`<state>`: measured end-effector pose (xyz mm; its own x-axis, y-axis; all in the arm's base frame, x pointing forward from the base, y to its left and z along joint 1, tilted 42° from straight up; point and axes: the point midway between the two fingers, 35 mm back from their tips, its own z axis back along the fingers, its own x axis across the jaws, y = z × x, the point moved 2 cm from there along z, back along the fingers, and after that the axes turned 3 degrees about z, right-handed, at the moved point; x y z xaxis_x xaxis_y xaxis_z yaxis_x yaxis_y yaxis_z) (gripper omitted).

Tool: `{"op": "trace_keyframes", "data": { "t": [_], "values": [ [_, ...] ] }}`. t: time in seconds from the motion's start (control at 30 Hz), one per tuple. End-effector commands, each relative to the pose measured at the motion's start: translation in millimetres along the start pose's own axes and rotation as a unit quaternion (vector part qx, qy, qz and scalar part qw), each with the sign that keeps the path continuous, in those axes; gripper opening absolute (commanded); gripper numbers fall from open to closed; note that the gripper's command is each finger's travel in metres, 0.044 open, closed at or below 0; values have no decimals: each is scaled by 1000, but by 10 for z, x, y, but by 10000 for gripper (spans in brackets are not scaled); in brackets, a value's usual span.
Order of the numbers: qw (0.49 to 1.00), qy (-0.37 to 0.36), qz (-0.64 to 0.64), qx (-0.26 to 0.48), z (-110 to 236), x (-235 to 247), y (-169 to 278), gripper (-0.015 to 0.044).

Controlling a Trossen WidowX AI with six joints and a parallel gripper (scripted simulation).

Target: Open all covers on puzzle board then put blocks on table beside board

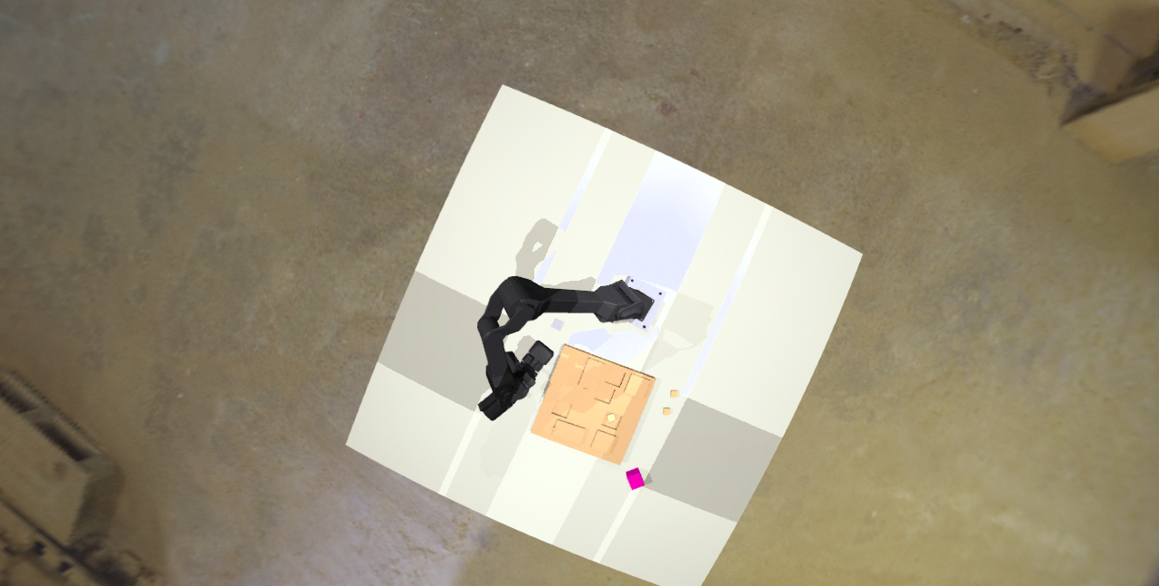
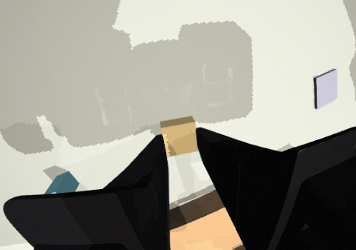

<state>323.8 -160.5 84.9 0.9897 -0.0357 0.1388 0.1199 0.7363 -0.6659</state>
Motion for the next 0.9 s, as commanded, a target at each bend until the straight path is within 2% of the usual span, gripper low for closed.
{"op": "trace_keyframes", "data": {
  "t": [0.0,0.27,0.7,0.73,0.87],
  "values": [
    [1000,2,4,2,-77,-21,16,80],
    [1000,2,4,1,-162,-37,10,80],
    [1000,1,0,-1,-127,-25,-7,421],
    [1000,1,0,-1,-112,-23,-6,440],
    [1000,1,1,0,7,-11,2,440]
  ]
}}
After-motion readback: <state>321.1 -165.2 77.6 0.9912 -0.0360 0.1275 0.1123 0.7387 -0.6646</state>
